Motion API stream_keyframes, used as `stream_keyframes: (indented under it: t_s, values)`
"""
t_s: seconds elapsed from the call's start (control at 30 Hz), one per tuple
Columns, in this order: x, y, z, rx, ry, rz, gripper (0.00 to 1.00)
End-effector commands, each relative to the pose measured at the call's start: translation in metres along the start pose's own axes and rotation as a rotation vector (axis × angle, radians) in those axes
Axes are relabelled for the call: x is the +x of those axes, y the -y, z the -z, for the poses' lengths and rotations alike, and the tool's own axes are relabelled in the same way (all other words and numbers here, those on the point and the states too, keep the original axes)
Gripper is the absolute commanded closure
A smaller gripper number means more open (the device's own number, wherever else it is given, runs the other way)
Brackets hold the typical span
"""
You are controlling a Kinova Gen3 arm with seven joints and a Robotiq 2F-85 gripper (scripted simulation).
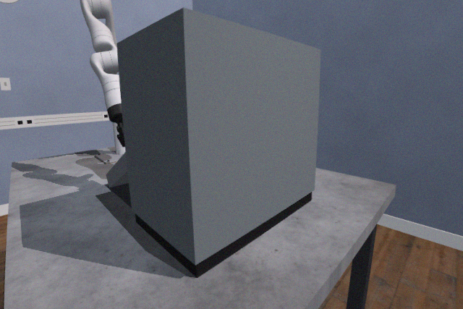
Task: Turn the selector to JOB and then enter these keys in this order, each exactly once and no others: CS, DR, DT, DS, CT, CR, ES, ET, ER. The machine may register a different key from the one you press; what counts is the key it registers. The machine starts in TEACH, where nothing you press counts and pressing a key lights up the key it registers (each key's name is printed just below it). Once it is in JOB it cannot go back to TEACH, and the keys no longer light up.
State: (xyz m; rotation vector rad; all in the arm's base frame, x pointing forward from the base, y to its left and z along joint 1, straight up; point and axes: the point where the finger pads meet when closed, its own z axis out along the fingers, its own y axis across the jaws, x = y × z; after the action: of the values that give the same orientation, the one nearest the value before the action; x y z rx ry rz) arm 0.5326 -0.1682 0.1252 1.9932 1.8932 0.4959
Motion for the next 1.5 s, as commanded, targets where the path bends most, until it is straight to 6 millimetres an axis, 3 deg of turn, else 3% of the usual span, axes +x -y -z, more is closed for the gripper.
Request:
stream_keyframes:
  t_s: [0.0, 1.4, 1.43, 1.47]
  values:
    - [-0.0009, -0.0001, 0.0003, -0.001, 0.001, -0.013, 0.9]
    - [-0.0009, -0.0001, 0.0003, -0.001, 0.001, -0.018, 0.9]
    - [-0.0009, -0.0001, 0.0003, -0.001, 0.001, -0.018, 0.4]
    - [-0.0009, -0.0001, 0.0003, -0.001, 0.001, -0.018, 0.4]
